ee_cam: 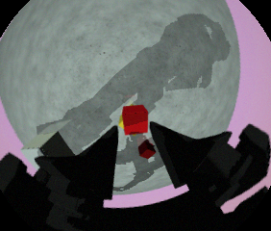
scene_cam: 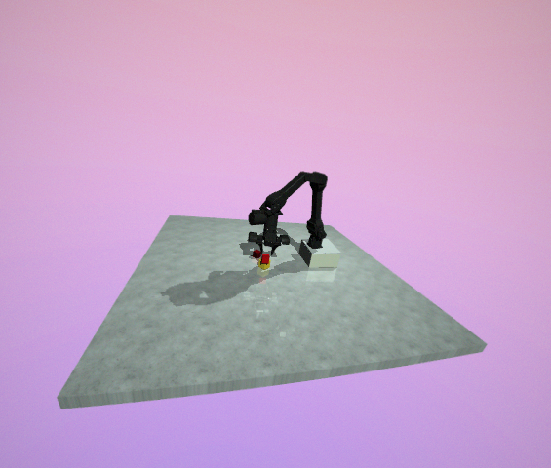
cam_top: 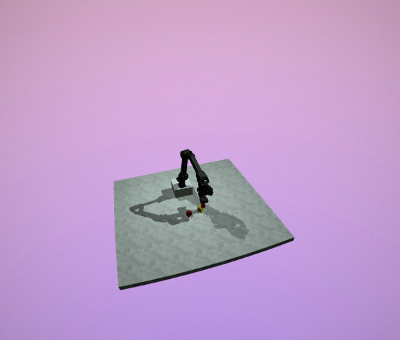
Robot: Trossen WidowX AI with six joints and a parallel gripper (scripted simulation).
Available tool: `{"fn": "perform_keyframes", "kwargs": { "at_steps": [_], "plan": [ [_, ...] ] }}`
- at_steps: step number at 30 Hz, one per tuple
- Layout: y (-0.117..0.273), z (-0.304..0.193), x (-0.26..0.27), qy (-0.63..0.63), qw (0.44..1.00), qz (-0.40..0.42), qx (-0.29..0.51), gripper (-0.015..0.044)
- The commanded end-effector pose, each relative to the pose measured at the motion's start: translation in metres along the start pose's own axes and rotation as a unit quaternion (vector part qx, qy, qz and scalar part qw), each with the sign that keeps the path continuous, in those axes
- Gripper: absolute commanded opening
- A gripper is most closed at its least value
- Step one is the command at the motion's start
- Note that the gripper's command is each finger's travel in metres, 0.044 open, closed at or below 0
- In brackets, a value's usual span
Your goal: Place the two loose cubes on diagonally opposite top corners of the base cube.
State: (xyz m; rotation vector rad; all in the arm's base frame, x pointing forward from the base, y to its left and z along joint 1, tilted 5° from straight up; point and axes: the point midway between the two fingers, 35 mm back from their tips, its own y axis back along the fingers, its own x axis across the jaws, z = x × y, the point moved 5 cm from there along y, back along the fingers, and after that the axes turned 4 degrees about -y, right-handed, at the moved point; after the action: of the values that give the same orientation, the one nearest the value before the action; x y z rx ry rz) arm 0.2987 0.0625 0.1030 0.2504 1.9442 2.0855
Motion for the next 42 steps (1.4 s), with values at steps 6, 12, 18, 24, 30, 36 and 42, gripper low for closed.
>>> {"fn": "perform_keyframes", "kwargs": {
  "at_steps": [6, 12, 18, 24, 30, 36, 42],
  "plan": [
    [0.012, 0.001, -0.002, 0.001, 1.0, -0.006, -0.004, 0.0205],
    [0.016, 0.001, -0.002, 0.001, 1.0, -0.006, -0.004, 0.0205],
    [0.016, 0.001, -0.002, 0.001, 1.0, -0.006, -0.004, 0.0205],
    [0.017, -0.011, -0.008, -0.117, 0.993, -0.004, -0.001, 0.0265],
    [0.023, -0.032, -0.018, -0.313, 0.95, -0.005, -0.001, 0.0265],
    [0.029, -0.053, -0.027, -0.497, 0.868, -0.005, -0.001, 0.0265],
    [0.036, -0.075, -0.034, -0.661, 0.75, -0.006, -0.002, 0.0265]
  ]
}}
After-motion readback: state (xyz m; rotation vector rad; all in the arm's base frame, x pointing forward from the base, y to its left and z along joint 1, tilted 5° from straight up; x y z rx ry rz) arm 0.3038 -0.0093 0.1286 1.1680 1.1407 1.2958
